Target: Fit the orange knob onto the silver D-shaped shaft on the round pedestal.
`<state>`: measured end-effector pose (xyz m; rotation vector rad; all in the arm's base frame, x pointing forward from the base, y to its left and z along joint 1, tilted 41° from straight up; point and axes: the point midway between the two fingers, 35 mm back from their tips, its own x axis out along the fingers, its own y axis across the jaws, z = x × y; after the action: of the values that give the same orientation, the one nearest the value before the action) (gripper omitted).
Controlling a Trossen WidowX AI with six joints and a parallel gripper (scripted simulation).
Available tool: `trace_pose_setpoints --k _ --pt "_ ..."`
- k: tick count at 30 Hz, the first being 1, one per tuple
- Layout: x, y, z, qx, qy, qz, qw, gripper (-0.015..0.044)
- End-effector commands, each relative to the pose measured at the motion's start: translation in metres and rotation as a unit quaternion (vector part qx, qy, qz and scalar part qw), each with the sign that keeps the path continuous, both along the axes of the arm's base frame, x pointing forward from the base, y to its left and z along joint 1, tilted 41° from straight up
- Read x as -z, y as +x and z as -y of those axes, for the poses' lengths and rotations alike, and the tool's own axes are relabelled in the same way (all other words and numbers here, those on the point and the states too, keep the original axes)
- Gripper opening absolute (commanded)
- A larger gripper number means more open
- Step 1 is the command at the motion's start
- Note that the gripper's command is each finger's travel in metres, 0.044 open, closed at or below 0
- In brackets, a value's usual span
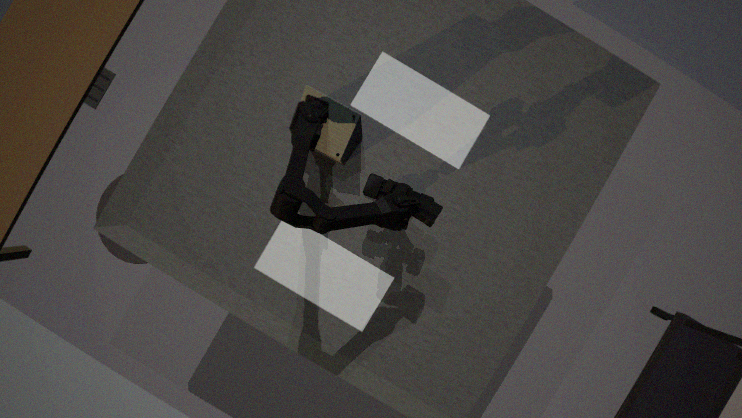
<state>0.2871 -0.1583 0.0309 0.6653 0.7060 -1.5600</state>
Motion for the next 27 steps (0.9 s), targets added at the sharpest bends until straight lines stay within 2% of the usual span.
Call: trace_pose_setpoints --k 1,27 --pt "0.0002 0.0002 0.0003 -0.002 0.000 -0.001 1.000 0.0000" --pt "-0.0043 0.0007 -0.0030 0.027 -0.004 0.023 0.999 0.0000"
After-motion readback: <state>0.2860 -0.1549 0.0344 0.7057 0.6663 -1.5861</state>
